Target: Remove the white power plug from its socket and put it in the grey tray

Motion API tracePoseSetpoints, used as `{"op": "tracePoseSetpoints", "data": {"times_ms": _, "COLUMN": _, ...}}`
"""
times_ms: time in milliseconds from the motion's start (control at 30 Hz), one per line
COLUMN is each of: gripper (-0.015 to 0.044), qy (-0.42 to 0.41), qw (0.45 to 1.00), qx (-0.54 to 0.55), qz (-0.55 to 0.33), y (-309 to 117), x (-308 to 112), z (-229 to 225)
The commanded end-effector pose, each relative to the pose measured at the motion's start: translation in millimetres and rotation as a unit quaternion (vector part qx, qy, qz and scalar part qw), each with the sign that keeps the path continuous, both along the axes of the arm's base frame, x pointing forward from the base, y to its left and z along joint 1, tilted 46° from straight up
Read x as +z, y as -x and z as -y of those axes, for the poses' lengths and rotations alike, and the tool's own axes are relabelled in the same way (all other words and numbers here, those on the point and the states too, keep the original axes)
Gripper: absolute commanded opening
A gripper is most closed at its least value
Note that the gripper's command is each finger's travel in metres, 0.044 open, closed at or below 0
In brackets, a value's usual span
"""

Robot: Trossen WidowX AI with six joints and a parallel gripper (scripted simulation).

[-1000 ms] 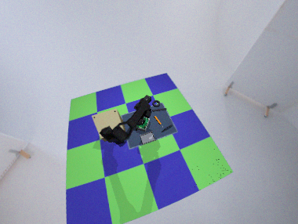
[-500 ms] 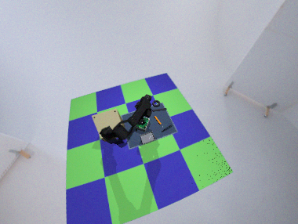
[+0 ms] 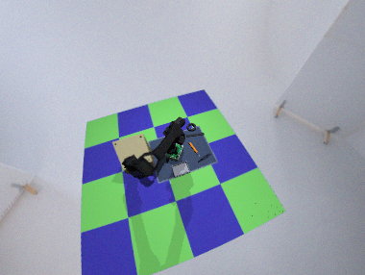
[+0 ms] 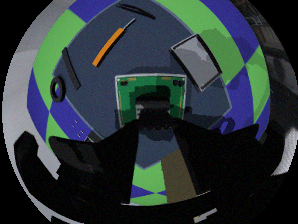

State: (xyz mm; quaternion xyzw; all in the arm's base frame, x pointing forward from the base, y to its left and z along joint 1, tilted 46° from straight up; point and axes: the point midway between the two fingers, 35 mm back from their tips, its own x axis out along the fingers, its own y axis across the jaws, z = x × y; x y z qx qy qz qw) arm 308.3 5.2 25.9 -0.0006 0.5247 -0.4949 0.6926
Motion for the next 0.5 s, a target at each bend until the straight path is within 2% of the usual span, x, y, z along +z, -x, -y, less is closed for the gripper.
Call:
{"op": "tracePoseSetpoints", "data": {"times_ms": 0, "gripper": 0.0, "qy": -0.034, "qw": 0.999, "qx": 0.028, "qz": 0.025, "y": 5.7, "x": 15.5, "z": -7.6}}
{"op": "tracePoseSetpoints", "data": {"times_ms": 267, "gripper": 0.0, "qy": 0.015, "qw": 1.0, "qx": -0.003, "qz": -0.009, "y": -2.0, "x": 10.8, "z": -14.7}}
{"op": "tracePoseSetpoints", "data": {"times_ms": 467, "gripper": 0.0, "qy": 0.015, "qw": 1.0, "qx": -0.003, "qz": -0.009, "y": -2.5, "x": 16.4, "z": -20.4}}
